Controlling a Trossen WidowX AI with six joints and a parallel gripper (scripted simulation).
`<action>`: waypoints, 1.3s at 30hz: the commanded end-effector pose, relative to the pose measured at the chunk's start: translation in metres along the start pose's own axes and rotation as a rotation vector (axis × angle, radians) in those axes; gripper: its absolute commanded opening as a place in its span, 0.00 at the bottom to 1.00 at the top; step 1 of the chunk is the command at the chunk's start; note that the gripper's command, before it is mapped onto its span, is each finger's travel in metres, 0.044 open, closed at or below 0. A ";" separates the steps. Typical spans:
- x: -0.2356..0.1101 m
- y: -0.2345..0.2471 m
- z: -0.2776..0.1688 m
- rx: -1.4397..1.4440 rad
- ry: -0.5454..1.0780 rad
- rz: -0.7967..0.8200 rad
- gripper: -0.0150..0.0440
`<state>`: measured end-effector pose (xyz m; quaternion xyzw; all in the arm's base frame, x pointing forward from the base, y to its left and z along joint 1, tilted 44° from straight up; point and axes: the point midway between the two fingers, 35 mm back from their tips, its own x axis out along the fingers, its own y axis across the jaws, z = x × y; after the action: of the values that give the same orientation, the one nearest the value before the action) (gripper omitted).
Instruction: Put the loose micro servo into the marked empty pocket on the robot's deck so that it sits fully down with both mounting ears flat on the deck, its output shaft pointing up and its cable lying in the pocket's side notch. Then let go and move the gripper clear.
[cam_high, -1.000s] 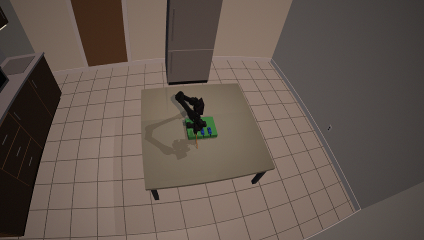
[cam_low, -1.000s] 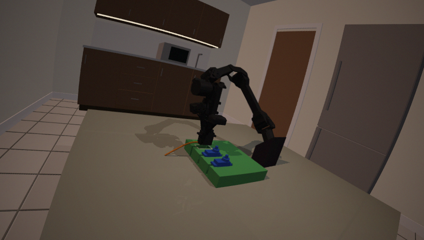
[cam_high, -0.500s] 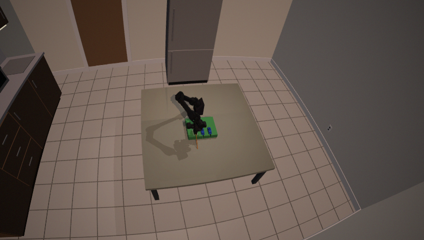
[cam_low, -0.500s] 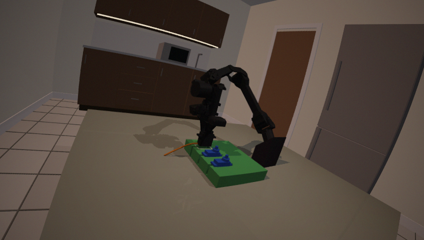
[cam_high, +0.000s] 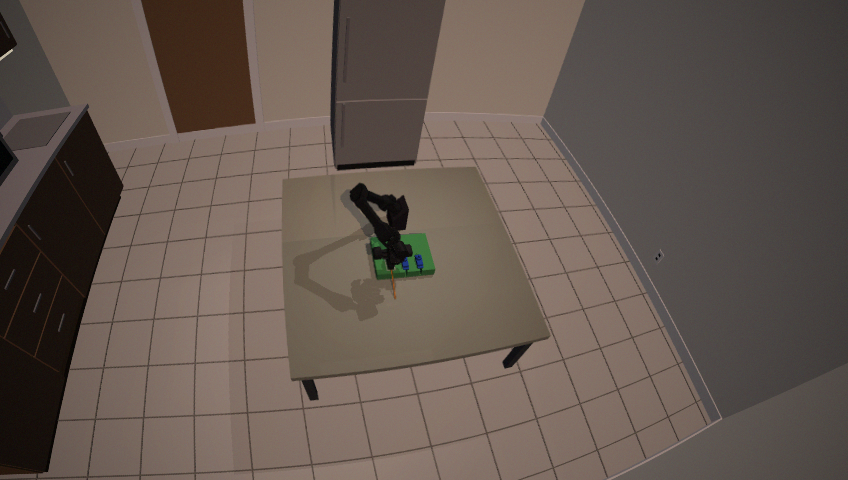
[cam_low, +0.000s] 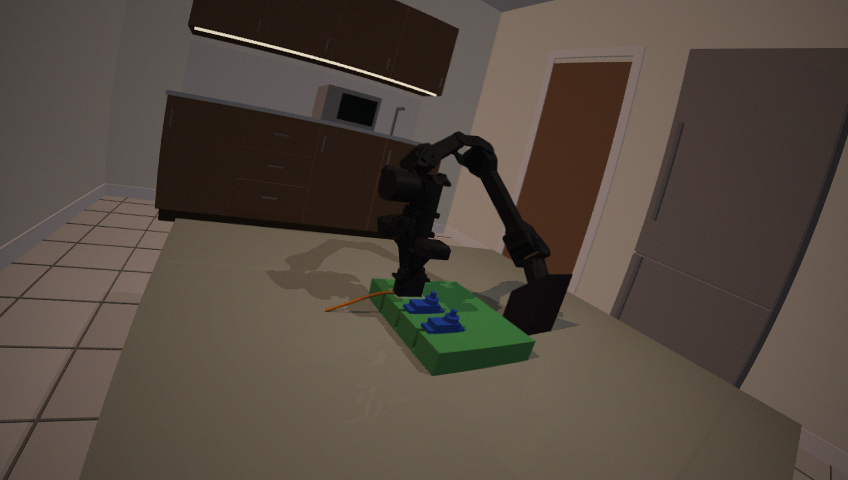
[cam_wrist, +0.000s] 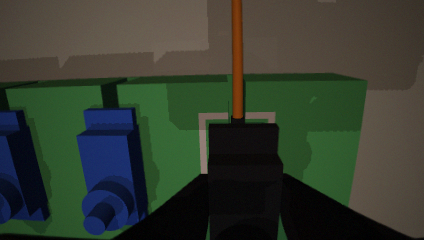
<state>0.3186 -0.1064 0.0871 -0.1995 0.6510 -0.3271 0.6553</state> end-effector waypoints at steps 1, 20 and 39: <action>0.003 0.000 0.000 -0.006 -0.001 -0.004 0.25; 0.022 0.000 0.000 -0.006 -0.001 -0.005 0.25; 0.035 0.000 0.000 -0.006 -0.001 -0.006 0.39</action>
<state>0.3163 -0.1306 0.0622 -0.2003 0.6507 -0.3273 0.6553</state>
